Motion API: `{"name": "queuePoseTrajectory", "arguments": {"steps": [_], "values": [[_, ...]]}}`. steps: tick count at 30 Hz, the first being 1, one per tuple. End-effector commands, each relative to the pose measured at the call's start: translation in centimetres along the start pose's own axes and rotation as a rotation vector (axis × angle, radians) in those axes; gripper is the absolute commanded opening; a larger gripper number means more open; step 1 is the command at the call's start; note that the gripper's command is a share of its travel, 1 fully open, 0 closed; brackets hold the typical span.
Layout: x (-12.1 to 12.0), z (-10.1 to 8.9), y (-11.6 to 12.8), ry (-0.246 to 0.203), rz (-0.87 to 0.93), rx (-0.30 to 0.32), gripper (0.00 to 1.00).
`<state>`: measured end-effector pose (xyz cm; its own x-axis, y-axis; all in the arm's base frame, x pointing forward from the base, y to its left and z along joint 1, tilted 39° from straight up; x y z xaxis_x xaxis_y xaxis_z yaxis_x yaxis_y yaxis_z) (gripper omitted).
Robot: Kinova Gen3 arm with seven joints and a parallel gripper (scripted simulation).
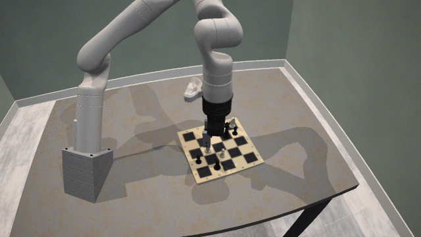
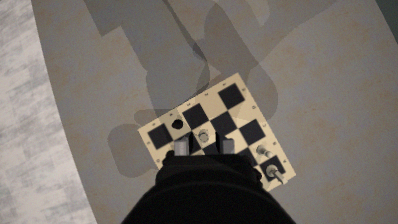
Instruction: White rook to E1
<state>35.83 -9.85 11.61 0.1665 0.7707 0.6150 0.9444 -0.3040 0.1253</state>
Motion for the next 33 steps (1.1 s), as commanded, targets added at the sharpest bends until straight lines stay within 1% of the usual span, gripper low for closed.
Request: {"name": "queuePoseTrajectory", "arguments": {"steps": [1, 12, 18, 21, 28, 33], "values": [[-0.1, 0.1, 0.3, -0.004, 0.002, -0.005, 0.73], [-0.1, 0.4, 0.3, -0.003, 0.007, -0.007, 0.73], [-0.1, 1.4, 0.2, -0.001, 0.005, -0.007, 0.73], [-0.1, 1.5, 0.0, -0.003, 0.004, 0.002, 0.73], [-0.1, 2.9, 0.2, -0.001, 0.004, -0.007, 0.73], [-0.1, 3.3, 0.1, -0.002, 0.003, -0.003, 0.73]]}}
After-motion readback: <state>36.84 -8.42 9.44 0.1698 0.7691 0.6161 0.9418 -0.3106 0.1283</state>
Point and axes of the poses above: the point where the finger pads meet when closed, its own z axis out along the fingers, its own x axis across the jaws, y = z × x, the point moved 5 cm from there along -z, back along the fingers, and after that the axes turned 9 degrees about -z, right-handed, at the moved point
